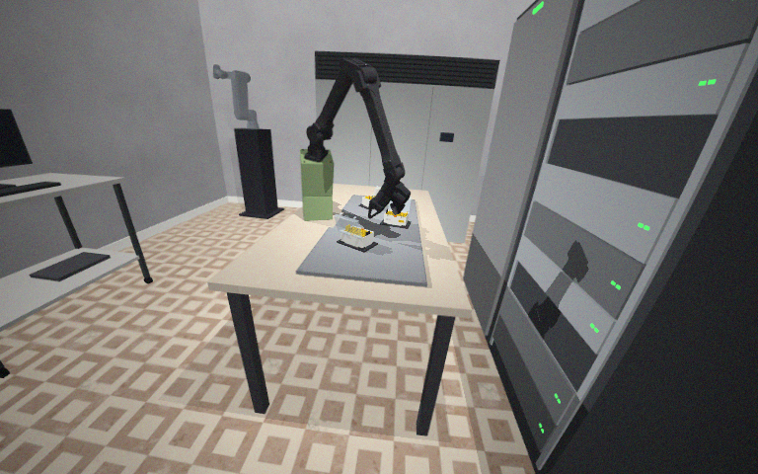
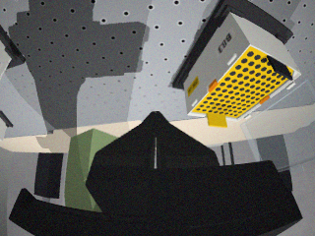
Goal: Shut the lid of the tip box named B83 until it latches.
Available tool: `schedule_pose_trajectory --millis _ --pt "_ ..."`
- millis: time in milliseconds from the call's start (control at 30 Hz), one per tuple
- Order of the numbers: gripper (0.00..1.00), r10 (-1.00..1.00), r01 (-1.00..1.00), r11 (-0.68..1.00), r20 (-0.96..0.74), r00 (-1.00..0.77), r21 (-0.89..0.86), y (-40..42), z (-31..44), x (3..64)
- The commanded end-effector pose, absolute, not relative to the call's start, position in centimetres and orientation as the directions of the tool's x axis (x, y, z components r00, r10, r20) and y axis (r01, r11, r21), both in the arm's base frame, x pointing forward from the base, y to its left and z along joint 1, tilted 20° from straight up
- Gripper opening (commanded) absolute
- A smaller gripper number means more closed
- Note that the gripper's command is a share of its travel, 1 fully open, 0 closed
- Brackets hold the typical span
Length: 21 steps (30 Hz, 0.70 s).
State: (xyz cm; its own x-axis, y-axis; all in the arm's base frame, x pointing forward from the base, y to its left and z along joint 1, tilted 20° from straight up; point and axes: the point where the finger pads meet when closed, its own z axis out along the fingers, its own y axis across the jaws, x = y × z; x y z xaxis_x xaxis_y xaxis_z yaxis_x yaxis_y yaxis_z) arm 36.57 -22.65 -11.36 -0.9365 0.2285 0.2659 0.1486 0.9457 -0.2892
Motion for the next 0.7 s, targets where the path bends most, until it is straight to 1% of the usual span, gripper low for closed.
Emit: schedule_pose_trajectory --millis 0,667 --pt "0.00 0.232 0.150 0.947 0.282 -0.931 -0.285 -21.6 -9.9 35.8" --pt "0.00 0.229 0.146 0.947 0.282 -0.932 -0.284 -18.7 -1.6 34.2"
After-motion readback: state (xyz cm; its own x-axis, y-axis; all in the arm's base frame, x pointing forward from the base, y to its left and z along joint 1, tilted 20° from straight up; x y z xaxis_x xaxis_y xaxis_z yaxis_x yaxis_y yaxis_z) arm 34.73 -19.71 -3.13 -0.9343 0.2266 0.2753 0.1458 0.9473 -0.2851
